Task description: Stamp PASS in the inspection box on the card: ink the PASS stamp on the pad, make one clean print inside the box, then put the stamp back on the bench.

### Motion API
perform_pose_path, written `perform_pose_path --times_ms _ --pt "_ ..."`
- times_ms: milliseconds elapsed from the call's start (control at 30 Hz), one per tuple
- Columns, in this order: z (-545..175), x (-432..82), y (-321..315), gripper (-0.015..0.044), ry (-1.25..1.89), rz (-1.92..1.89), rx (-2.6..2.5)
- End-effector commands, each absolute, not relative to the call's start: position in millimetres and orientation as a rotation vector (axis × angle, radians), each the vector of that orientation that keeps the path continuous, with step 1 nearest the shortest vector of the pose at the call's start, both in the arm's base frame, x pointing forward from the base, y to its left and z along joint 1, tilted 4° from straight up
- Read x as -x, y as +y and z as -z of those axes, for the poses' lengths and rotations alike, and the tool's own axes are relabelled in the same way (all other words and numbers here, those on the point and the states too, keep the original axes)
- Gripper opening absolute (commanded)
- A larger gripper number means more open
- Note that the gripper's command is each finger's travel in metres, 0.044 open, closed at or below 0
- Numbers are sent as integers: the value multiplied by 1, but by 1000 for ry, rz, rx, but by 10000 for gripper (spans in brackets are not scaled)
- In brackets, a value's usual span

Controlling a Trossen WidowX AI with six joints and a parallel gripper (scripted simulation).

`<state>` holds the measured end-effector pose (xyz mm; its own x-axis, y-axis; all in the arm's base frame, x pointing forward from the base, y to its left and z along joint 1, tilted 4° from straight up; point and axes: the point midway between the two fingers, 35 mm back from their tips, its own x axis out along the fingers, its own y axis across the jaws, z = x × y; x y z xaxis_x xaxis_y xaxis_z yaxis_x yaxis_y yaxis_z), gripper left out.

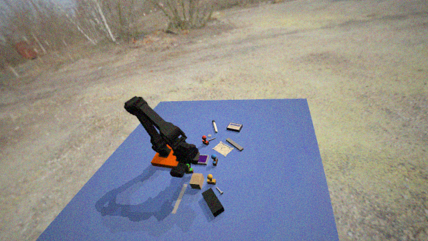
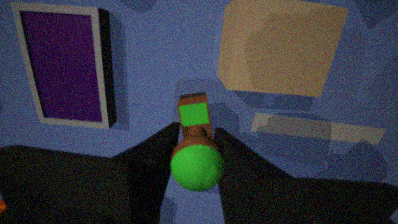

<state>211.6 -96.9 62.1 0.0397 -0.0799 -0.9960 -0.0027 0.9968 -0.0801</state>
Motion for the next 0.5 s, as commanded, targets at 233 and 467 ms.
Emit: perform_pose_path --times_ms 233,467 --pt "-69 -212 -96 0 1524 60 61" --pt "-72 -212 -96 0 1524 60 60"
